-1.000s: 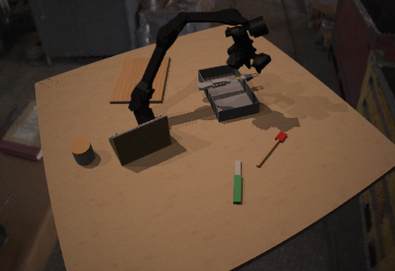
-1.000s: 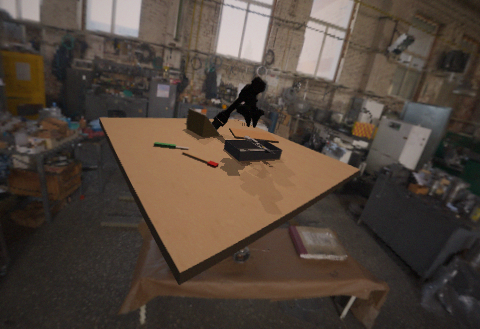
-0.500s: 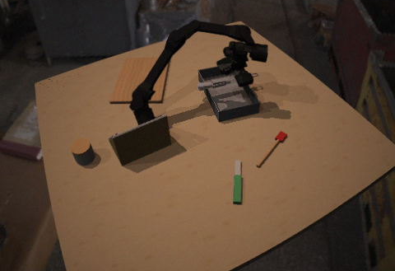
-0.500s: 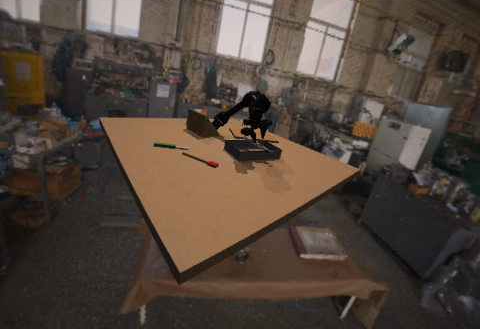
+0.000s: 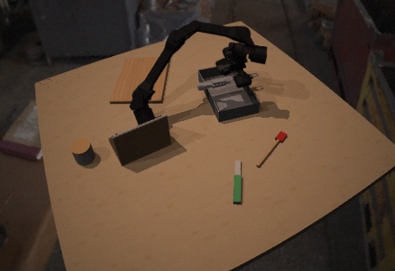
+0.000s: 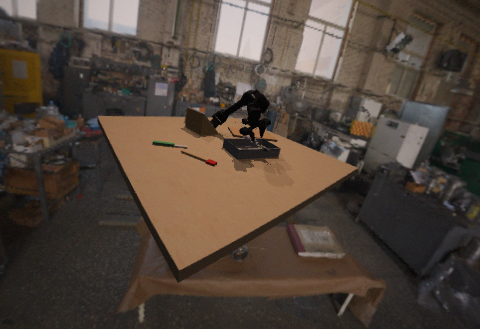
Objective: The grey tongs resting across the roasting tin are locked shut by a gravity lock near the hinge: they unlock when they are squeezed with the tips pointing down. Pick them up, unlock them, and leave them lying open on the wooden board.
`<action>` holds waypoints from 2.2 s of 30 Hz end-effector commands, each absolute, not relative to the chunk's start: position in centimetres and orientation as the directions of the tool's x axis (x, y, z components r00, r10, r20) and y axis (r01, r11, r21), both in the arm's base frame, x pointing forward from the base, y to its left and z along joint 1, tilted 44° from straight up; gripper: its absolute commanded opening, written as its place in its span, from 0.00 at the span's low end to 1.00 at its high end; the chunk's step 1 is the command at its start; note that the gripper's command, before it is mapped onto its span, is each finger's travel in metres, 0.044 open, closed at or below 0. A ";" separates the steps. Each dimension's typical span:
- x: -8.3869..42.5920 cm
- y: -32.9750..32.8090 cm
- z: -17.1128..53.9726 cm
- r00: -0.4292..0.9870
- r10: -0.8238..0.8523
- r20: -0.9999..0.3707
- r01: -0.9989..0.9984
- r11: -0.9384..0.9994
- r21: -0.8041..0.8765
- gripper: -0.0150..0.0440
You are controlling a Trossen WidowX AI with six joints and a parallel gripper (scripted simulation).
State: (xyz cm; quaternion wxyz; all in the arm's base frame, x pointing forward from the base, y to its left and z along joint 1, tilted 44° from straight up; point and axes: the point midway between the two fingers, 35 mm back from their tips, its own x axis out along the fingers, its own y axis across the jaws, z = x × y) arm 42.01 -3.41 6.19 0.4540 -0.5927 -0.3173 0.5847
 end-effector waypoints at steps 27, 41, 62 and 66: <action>42.6 1.2 4.7 0.085 0.940 -0.332 -0.151 -0.317 -0.936 0.69; 42.6 3.3 4.0 0.067 0.953 -0.297 -0.153 -0.284 -0.946 0.69; 42.6 3.3 4.0 0.063 0.951 -0.302 -0.148 -0.291 -0.945 0.26; 42.6 3.3 4.0 0.063 0.951 -0.302 -0.148 -0.291 -0.945 0.08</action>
